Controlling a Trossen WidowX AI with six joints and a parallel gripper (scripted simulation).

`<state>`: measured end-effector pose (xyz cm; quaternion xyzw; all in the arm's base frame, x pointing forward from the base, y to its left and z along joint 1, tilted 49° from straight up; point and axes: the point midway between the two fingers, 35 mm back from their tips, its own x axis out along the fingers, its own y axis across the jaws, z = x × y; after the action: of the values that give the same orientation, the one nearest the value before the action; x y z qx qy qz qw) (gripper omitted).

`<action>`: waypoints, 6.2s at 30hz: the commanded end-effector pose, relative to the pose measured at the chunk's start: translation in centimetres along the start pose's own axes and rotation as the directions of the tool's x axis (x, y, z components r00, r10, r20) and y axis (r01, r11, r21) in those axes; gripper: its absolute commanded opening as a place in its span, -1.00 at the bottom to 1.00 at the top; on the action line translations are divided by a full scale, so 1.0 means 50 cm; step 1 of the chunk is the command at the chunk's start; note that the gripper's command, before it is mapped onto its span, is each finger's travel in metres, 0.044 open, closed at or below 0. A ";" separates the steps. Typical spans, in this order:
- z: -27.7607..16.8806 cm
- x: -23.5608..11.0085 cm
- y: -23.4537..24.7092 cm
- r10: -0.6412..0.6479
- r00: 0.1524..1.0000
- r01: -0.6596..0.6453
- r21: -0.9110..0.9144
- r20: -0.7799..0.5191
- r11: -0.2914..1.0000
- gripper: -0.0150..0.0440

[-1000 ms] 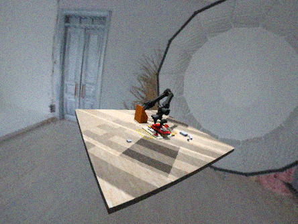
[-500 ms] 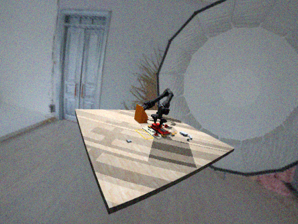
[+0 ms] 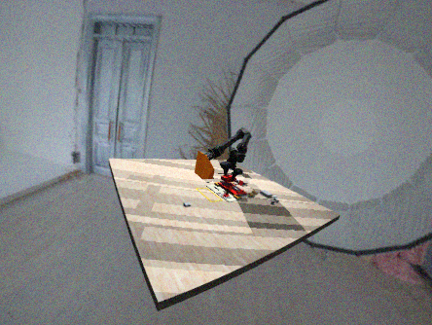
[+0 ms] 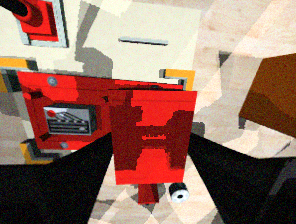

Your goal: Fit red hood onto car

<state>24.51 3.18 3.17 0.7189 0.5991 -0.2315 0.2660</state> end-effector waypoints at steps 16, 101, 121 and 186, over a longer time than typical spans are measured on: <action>0.000 -0.073 0.008 0.013 1.000 -0.013 -0.015 0.010 1.000 -0.49; 0.009 -0.066 0.185 0.021 1.000 0.003 -0.999 0.004 0.055 -0.49; 0.006 0.015 0.192 0.021 1.000 0.001 -0.999 0.002 0.054 -0.49; 0.006 0.046 0.194 0.021 1.000 0.000 -0.999 0.001 0.054 -0.49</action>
<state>34.49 3.28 2.53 0.3377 0.5870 0.2412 0.6951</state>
